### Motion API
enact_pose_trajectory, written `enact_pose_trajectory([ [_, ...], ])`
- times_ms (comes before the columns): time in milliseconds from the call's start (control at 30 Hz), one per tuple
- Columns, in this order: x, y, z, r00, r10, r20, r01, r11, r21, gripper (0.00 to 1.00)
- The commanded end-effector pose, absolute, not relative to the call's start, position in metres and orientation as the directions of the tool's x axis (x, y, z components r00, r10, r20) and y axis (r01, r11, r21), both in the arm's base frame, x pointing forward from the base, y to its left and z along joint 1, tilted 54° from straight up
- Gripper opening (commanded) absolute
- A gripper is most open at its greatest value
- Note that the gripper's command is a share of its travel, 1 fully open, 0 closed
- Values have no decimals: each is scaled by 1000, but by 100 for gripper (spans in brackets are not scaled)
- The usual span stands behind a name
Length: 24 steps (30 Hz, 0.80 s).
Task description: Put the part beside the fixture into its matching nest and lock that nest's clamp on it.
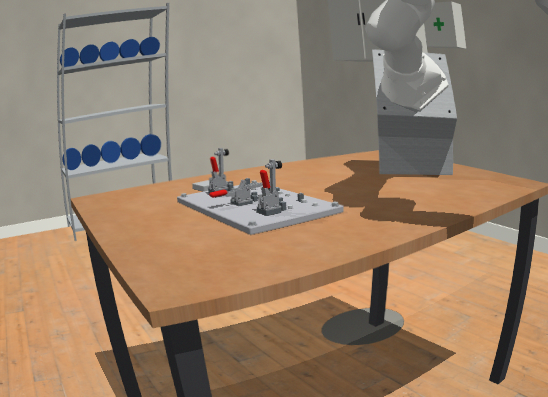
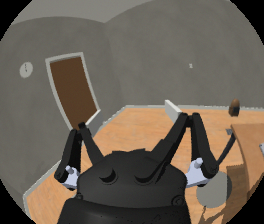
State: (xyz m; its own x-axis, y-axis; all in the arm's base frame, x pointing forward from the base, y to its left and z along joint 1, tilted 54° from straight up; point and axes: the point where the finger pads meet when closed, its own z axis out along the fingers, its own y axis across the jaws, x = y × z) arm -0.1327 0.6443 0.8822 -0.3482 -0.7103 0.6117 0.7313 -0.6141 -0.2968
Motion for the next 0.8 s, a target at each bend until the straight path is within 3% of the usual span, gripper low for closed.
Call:
enact_pose_trajectory([
  [0,-133,644,882,-348,-711,612,731,-614,-297,100],
  [767,-119,647,879,-358,-694,625,713,-635,-296,100],
])
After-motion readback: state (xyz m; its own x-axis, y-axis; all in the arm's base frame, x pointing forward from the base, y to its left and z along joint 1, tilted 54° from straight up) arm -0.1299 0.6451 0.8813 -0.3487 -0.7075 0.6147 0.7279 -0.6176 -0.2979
